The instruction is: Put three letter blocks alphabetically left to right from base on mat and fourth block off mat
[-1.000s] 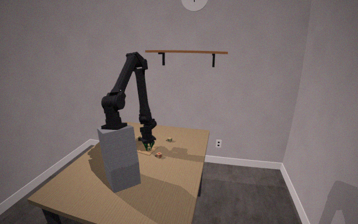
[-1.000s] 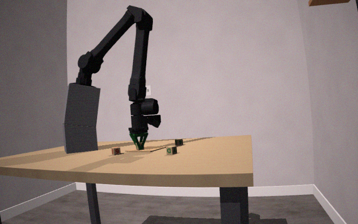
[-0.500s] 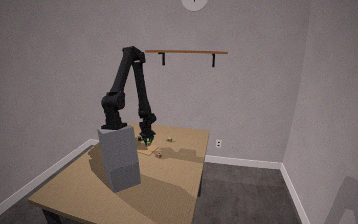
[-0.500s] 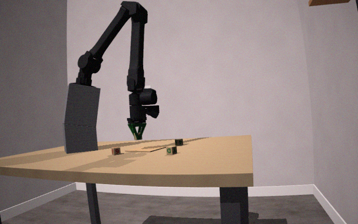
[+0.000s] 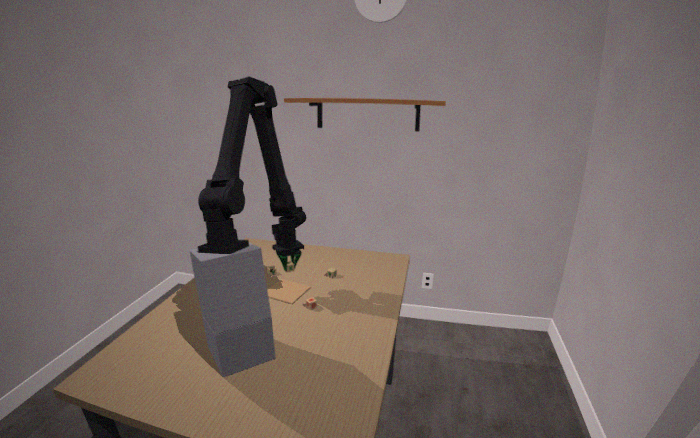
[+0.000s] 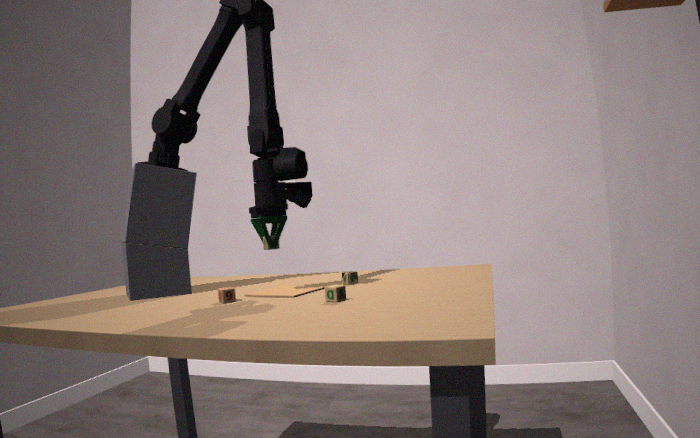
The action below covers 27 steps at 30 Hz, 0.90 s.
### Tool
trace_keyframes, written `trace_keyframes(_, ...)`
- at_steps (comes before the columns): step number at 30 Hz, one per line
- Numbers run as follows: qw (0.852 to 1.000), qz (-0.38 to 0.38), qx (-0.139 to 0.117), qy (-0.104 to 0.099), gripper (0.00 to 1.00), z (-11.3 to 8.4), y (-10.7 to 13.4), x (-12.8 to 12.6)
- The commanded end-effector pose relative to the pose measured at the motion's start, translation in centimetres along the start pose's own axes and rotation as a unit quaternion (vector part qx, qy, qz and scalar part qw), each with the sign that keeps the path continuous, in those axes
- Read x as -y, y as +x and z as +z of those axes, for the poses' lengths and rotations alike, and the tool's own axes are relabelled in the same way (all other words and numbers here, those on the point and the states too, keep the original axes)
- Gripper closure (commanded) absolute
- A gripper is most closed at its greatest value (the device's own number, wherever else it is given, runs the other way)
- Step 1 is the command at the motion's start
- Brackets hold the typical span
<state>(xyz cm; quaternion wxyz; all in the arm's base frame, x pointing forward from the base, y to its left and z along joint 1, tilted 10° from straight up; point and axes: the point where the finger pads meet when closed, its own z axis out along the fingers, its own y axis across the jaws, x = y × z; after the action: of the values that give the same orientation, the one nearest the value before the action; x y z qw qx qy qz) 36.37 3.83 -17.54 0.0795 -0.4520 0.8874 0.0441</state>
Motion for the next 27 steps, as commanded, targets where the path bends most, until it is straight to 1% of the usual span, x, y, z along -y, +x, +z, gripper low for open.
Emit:
trace_keyframes(1, 1.000, 0.000, 0.001, -0.001, 0.74, 0.0, 0.2, 0.3)
trace_keyframes(3, 1.000, 0.000, 0.001, 0.000, 0.74, 0.0, 0.1, 0.3)
trace_keyframes(5, 1.000, 0.030, 0.000, -0.002, 0.74, 0.2, 0.4, 1.0)
trace_keyframes(6, 0.998, 0.063, 0.001, -0.002, 0.74, 0.2, 0.8, 1.8)
trace_keyframes(8, 0.998, 0.063, 0.001, -0.002, 0.74, 0.2, 0.8, 1.8)
trace_keyframes(9, 0.994, 0.112, 0.000, -0.001, 0.74, 0.2, 1.6, 2.9)
trace_keyframes(10, 0.985, 0.173, 0.001, -0.001, 0.74, 0.3, 2.5, 4.3)
trace_keyframes(12, 0.975, 0.222, 0.002, -0.001, 0.74, 0.4, 4.8, 7.0)
trace_keyframes(13, 0.969, 0.247, 0.001, 0.000, 0.74, 0.4, 4.8, 7.0)
trace_keyframes(15, 0.952, 0.306, 0.003, 0.001, 0.74, 0.4, 6.4, 8.7)
trace_keyframes(18, 0.922, 0.388, 0.002, 0.001, 0.74, 0.4, 6.6, 9.0)
trace_keyframes(19, 0.926, 0.378, 0.000, -0.002, 0.74, 0.6, 5.9, 8.4)
trace_keyframes(20, 0.925, 0.379, -0.005, -0.006, 0.74, 0.4, 6.3, 7.5)
trace_keyframes(25, 0.926, 0.379, -0.003, -0.005, 0.74, 0.3, 6.2, 7.6)
trace_keyframes(26, 0.926, 0.377, 0.006, 0.004, 0.74, 0.1, 5.7, 8.6)
trace_keyframes(27, 0.921, 0.388, 0.007, 0.007, 0.74, 0.0, 6.6, 9.2)
